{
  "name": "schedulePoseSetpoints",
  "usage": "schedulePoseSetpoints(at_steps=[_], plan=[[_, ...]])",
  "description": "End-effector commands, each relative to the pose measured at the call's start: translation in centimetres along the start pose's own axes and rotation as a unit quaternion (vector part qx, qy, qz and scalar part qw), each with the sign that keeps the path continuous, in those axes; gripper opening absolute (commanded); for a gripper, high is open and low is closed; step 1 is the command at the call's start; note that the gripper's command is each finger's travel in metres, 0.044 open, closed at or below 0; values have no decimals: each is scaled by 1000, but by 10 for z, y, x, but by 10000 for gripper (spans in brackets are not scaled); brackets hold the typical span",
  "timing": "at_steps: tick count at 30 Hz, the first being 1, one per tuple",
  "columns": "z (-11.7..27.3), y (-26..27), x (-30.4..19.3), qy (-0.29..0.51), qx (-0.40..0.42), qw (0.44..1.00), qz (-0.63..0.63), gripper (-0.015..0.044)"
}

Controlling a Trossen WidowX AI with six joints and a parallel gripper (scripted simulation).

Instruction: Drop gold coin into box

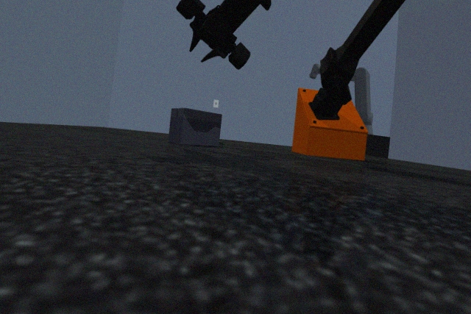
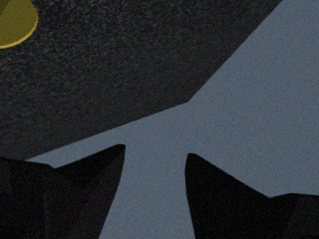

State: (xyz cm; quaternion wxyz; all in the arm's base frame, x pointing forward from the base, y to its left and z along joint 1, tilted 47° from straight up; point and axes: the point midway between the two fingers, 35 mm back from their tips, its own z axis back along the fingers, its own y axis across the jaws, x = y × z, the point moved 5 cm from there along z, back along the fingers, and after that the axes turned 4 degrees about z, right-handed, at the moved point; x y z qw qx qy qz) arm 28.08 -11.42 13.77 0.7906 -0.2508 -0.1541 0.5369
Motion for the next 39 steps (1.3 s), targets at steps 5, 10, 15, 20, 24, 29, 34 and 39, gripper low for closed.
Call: schedulePoseSetpoints(at_steps=[5,10,15,20,24,29,34,39], plan=[[-60,27,-22,-98,262,930,-239,161],[-85,43,-38,-134,392,821,-394,161],[-105,57,-54,-151,477,697,-513,161],[-108,58,-55,-153,487,680,-527,161],[-110,62,-60,-153,486,680,-527,161],[-110,62,-60,-153,486,680,-527,161],[-127,79,-34,-154,487,680,-527,161],[-128,80,-33,-154,487,680,-527,161]])
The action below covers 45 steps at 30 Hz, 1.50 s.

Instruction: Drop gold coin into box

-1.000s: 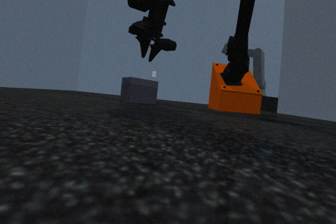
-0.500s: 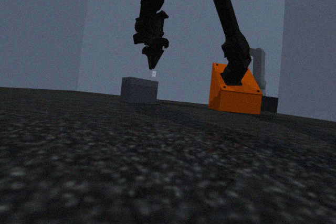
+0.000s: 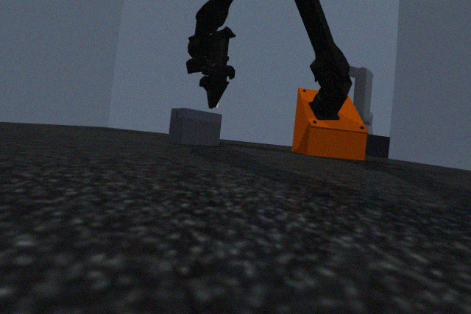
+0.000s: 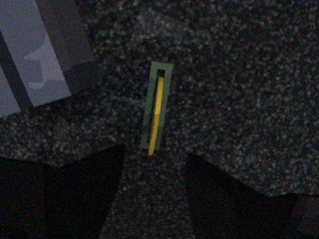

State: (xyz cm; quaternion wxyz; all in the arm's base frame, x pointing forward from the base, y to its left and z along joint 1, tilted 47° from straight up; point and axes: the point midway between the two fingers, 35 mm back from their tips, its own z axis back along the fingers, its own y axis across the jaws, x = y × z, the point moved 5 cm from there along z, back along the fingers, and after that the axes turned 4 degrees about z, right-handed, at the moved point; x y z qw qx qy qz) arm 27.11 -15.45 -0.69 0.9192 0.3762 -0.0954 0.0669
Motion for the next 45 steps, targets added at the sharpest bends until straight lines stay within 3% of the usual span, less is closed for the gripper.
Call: schedulePoseSetpoints(at_steps=[1,45], plan=[[-10,-1,0,-4,2,1000,-4,161],[-81,1,3,-5,3,1000,-4,161]])
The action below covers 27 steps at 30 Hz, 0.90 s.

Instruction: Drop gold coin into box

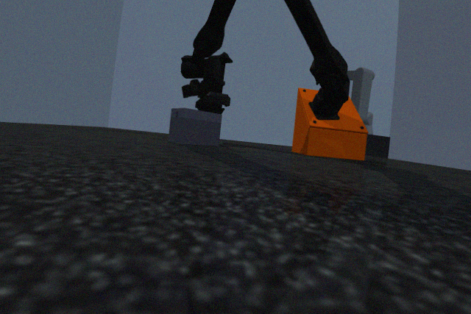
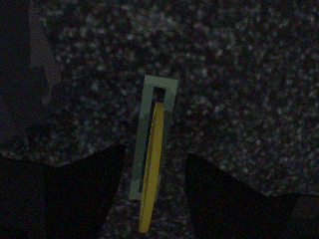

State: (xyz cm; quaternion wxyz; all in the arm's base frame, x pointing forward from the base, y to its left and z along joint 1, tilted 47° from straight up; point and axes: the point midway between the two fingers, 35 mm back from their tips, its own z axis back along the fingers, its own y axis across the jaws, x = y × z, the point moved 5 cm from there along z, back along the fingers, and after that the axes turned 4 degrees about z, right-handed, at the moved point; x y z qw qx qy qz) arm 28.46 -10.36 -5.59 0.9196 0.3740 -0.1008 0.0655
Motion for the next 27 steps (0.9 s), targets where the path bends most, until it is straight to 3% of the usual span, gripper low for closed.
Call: schedulePoseSetpoints(at_steps=[1,9,15,27], plan=[[-10,1,-2,1,5,1000,-5,161],[-19,2,-2,1,6,1000,-5,161],[-19,2,-2,1,6,1000,-5,3],[-18,2,-2,1,6,1000,-5,0]])
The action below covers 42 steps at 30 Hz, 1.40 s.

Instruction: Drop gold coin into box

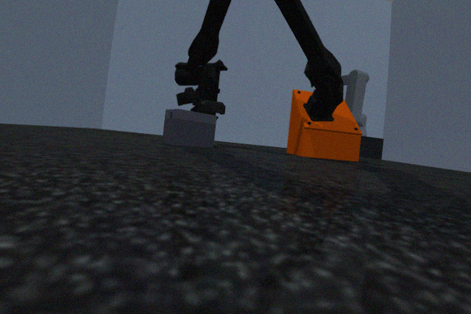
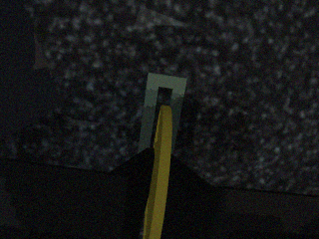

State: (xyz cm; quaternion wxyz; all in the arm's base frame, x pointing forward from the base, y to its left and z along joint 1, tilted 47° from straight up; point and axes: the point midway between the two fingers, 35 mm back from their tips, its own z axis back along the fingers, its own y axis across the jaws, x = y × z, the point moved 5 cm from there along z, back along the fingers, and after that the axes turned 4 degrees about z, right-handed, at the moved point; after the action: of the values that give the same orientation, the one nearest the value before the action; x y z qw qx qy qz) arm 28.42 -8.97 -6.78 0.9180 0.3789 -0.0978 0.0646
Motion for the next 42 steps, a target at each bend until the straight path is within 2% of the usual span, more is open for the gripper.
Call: schedulePoseSetpoints(at_steps=[1,42], plan=[[1,0,0,-1,1,1000,-2,0],[95,-1,0,0,-1,1000,0,0]])
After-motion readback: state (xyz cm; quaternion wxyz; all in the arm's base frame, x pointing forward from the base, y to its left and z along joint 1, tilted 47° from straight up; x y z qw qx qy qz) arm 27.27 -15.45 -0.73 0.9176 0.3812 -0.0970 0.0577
